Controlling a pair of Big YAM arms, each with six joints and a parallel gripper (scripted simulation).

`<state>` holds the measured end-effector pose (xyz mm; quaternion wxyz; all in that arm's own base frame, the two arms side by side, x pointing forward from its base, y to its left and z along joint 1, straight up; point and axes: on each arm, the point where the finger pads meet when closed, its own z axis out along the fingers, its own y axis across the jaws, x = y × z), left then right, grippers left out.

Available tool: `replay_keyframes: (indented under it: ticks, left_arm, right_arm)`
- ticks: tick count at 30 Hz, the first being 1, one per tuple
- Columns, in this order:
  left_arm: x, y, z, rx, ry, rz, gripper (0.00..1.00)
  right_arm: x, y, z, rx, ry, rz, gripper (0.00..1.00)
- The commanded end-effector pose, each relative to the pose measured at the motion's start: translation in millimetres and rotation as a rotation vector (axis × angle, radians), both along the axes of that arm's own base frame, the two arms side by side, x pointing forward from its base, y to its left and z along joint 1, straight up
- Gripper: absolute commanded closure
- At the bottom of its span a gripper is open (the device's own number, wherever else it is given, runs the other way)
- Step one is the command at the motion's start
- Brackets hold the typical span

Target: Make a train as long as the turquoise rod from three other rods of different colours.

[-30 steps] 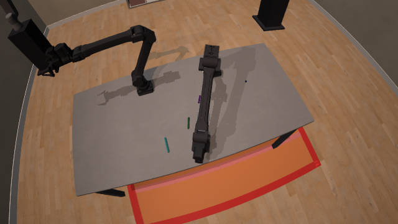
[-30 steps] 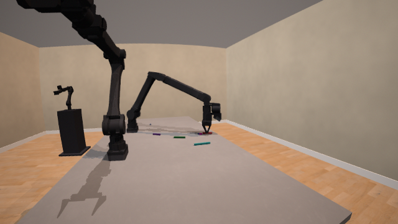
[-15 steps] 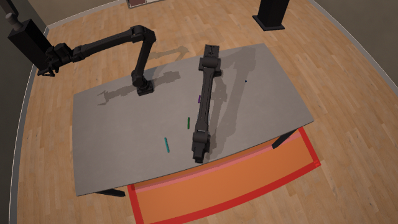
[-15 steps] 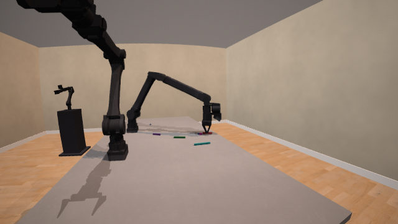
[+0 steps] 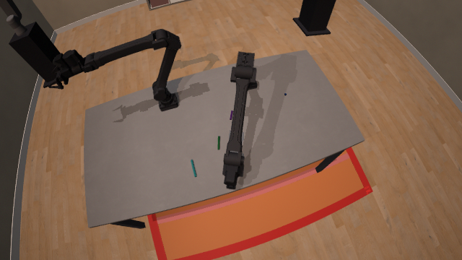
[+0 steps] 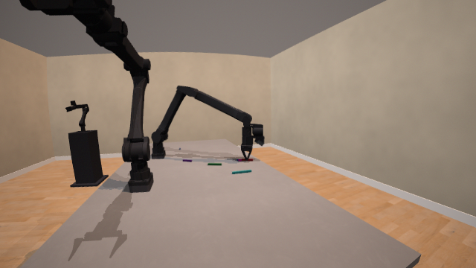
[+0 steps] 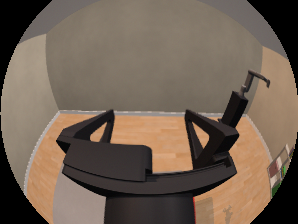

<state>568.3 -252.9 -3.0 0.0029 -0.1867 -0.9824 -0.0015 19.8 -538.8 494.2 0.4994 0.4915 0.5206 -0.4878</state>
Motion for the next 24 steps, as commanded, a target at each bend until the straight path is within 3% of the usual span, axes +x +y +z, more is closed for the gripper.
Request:
replay_keyframes:
  ticks: [1,24]
  left_arm:
    - [7.5,-0.1,22.9,-0.023,-0.045,-0.012,0.96]
    - [8.1,-0.5,24.1,-0.024,-0.047,-0.012,0.96]
  right_arm:
    - [-2.8,-5.8,6.3,-0.025,-0.018,-0.009,0.00]
    - [-2.8,-5.8,6.3,-0.025,-0.018,-0.009,0.00]
